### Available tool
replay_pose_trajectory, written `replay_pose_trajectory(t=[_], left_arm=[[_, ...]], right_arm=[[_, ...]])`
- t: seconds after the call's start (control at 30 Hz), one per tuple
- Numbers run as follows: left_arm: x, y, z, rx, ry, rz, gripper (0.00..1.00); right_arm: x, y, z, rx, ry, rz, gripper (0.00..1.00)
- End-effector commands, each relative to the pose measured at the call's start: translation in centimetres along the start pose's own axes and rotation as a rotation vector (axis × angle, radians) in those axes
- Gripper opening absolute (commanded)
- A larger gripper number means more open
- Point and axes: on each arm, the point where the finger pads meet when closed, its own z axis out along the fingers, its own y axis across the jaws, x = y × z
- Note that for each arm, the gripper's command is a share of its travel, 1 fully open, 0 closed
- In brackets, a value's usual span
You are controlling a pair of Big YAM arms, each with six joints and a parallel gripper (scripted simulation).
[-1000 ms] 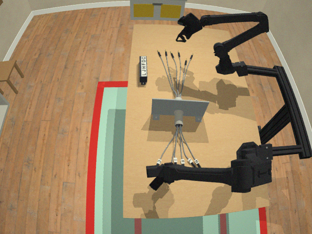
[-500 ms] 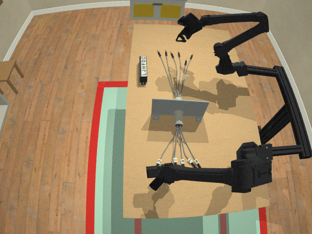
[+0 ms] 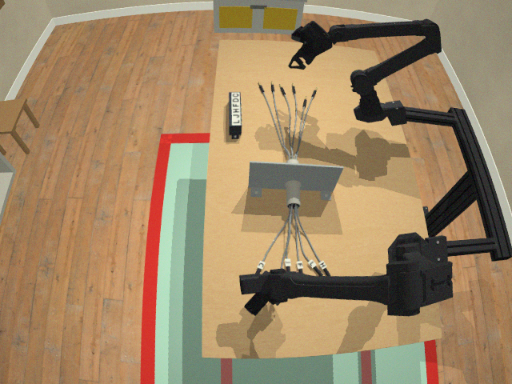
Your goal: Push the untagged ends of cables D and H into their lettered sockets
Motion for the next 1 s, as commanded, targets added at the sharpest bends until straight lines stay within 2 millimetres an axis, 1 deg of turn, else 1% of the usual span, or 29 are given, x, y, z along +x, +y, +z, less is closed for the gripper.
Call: replay_pose_trajectory(t=[0.0, 0.1, 0.13, 0.23, 0.37, 0.47, 0.53, 0.6, 0.63, 0.73, 0.77, 0.8, 0.83, 0.9, 0.97], left_arm=[[-2.1, 0.0, -1.2, 0.018, -0.024, -0.021, 0.35], [-2.4, -0.1, -1.7, 0.024, -0.031, -0.025, 0.35], [-2.4, 0.0, -1.5, 0.022, -0.029, -0.024, 0.35], [-1.7, -1.2, -3.0, 0.04, -0.033, -0.019, 0.35], [-1.6, -1.2, -3.7, 0.039, -0.033, -0.02, 0.35], [-1.7, -1.2, -4.6, 0.04, -0.034, -0.021, 0.69], [-1.7, -1.2, -4.6, 0.04, -0.034, -0.021, 0.69], [-1.6, -1.2, -5.7, 0.04, -0.033, -0.021, 0.92], [-1.6, -1.2, -6.4, 0.041, -0.033, -0.021, 1.0], [-1.6, -1.2, -8.1, 0.042, -0.032, -0.022, 1.0], [-0.1, -0.8, -6.8, 0.012, -0.004, -0.004, 1.0], [0.2, -0.7, -6.4, 0.005, 0.002, 0.001, 1.0], [0.8, -0.9, -5.3, -0.006, 0.013, 0.008, 1.0], [1.1, -0.6, -4.6, -0.019, 0.023, 0.006, 1.0], [1.0, -0.4, -4.4, -0.024, 0.025, 0.002, 1.0]], right_arm=[[-0.4, 0.0, -0.1, 0.0, -0.007, 0.013, 1.0], [-0.4, 0.0, -0.1, 0.0, -0.007, 0.013, 1.0], [-0.4, 0.0, -0.1, 0.0, -0.007, 0.013, 1.0], [-0.4, 0.0, -0.1, 0.0, -0.007, 0.013, 1.0], [-0.4, 0.0, -0.1, 0.0, -0.007, 0.013, 1.0], [-0.4, 0.0, -0.1, 0.0, -0.007, 0.013, 1.0], [-0.4, 0.0, -0.1, 0.0, -0.007, 0.013, 1.0], [-0.4, 0.0, -0.1, 0.0, -0.007, 0.013, 1.0], [-0.4, 0.0, -0.1, 0.0, -0.007, 0.013, 1.0], [-0.4, 0.0, -0.1, 0.0, -0.007, 0.013, 1.0], [-0.4, 0.0, -0.1, 0.0, -0.007, 0.013, 1.0], [-0.4, 0.0, -0.1, 0.0, -0.007, 0.013, 1.0], [-0.4, 0.0, -0.1, 0.0, -0.007, 0.013, 1.0], [-0.4, 0.0, -0.1, 0.0, -0.007, 0.013, 1.0], [-0.4, 0.0, -0.1, 0.0, -0.007, 0.013, 1.0]])
